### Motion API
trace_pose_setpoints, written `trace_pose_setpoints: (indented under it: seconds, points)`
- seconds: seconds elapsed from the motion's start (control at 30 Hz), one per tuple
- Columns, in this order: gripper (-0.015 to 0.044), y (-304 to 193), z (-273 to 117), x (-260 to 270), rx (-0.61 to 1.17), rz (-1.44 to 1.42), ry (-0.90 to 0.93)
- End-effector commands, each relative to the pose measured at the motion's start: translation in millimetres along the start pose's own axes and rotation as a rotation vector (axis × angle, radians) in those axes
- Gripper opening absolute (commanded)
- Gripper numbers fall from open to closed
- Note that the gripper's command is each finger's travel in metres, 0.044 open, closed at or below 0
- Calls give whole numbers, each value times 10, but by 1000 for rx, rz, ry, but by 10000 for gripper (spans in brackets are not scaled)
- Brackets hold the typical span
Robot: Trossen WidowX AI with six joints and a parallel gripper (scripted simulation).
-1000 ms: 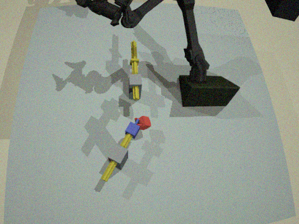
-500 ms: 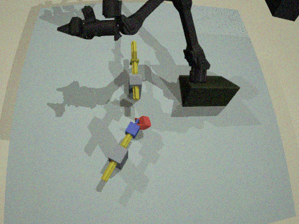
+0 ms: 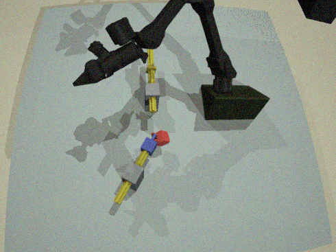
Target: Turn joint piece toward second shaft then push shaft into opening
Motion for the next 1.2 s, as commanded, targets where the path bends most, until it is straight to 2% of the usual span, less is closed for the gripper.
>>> trace_pose_setpoints:
  seconds: [0.0,0.63,1.17]
  points:
    - [440,-348,-49,64,150,-29,-39]
    - [440,-1535,-547,-20,628,-213,-395]
    - [440,-2059,-1200,-271,783,-466,-828]
Point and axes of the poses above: the point midway between the two fingers, 35 mm back from their tips, its own z axis out along the fingers, its own x axis across the jaws, y = z × x, the point moved 10 cm from there along -z, back along the fingers, and after that the axes turned 14 degrees about z, right-handed, at the moved point
